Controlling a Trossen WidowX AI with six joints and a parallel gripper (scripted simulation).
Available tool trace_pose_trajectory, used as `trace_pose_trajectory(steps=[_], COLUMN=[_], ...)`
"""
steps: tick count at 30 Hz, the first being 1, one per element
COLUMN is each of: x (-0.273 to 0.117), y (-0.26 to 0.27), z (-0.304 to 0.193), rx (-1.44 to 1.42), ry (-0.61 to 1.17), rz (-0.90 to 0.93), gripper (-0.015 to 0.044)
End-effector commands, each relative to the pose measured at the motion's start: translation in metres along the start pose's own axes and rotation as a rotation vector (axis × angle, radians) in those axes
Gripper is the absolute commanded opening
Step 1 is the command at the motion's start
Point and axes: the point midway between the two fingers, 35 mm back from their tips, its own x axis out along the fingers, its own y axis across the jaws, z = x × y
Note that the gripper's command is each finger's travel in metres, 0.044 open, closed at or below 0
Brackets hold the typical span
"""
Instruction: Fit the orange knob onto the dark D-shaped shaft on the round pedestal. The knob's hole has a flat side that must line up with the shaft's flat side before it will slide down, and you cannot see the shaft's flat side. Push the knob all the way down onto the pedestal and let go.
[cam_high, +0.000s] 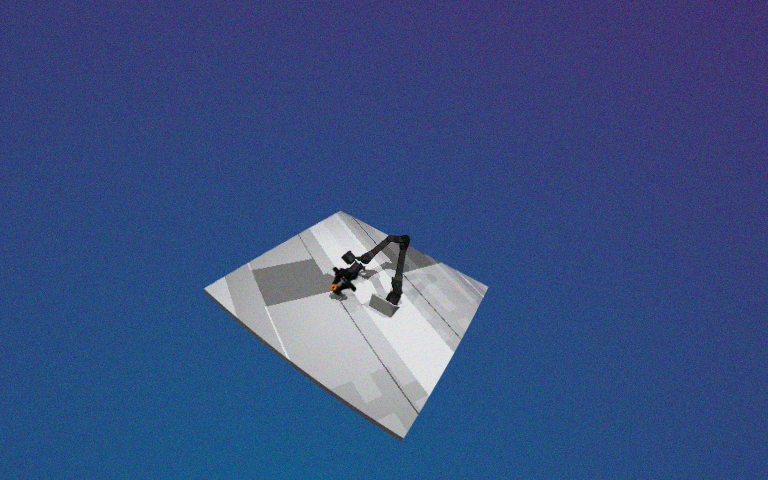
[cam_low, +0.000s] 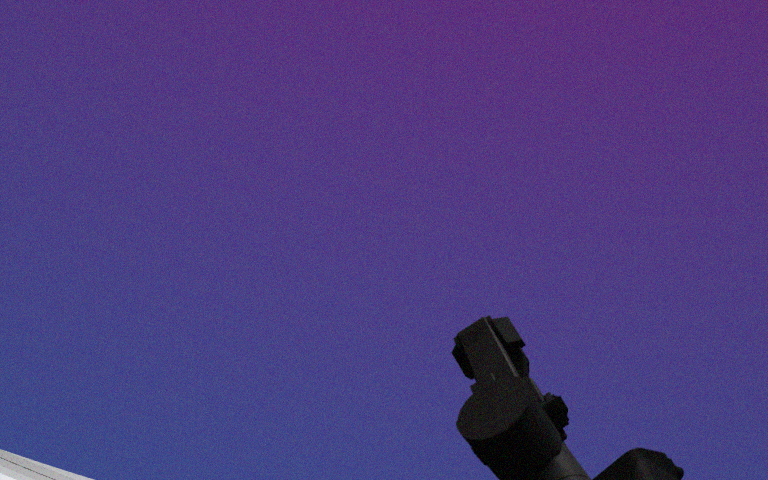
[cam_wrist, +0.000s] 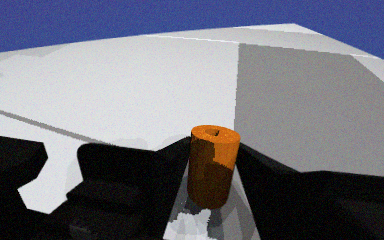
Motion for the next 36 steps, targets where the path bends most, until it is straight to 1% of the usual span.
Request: trace_pose_trajectory(steps=[1,19,23,26,36], x=[-0.004,-0.014,-0.015,-0.014,-0.014], y=[0.0,0.001,0.001,0.0,0.0], z=[-0.003,-0.021,-0.019,-0.019,-0.019], rx=[-0.006,-0.007,-0.007,-0.002,-0.002], ry=[-0.061,-0.359,-0.317,-0.328,-0.328], rz=[-0.001,0.002,0.001,0.002,0.002], gripper=[0.0181,0.0181,0.0181,0.026,0.026])
